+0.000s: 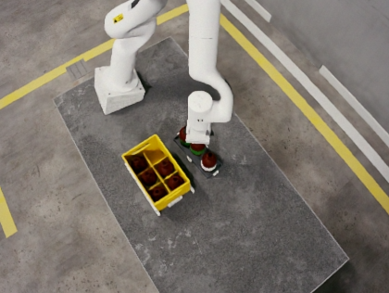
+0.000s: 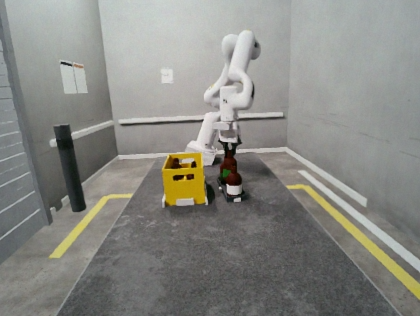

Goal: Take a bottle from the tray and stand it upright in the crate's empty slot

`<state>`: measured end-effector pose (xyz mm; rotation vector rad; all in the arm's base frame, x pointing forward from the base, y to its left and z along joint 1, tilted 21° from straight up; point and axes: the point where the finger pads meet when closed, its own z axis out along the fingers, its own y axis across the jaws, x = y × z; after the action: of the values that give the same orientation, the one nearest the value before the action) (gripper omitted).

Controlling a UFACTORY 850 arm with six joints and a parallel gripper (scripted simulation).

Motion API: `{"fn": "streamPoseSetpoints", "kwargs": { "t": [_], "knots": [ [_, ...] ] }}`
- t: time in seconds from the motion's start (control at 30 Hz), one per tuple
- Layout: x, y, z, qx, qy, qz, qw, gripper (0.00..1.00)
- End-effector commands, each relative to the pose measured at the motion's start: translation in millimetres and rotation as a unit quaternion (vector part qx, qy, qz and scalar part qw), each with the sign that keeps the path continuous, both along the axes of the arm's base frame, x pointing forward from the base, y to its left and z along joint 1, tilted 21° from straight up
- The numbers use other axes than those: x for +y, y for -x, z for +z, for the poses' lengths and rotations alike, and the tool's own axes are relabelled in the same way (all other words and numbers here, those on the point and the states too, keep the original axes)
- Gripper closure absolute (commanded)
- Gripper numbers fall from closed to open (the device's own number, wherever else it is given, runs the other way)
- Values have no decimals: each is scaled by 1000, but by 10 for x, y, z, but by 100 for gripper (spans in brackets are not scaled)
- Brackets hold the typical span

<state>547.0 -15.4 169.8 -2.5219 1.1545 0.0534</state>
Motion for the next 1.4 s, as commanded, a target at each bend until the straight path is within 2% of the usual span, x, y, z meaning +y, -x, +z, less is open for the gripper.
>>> {"fn": "streamPoseSetpoints", "kwargs": {
  "t": [0.0, 0.6, 1.37],
  "knots": [
    [-22, -1, 59, -1, 0, 0, 1000, 100],
    [-82, 19, 224, -1, 0, 0, 1000, 100],
    [-100, 25, 272, -1, 0, 0, 1000, 100]
  ]
}}
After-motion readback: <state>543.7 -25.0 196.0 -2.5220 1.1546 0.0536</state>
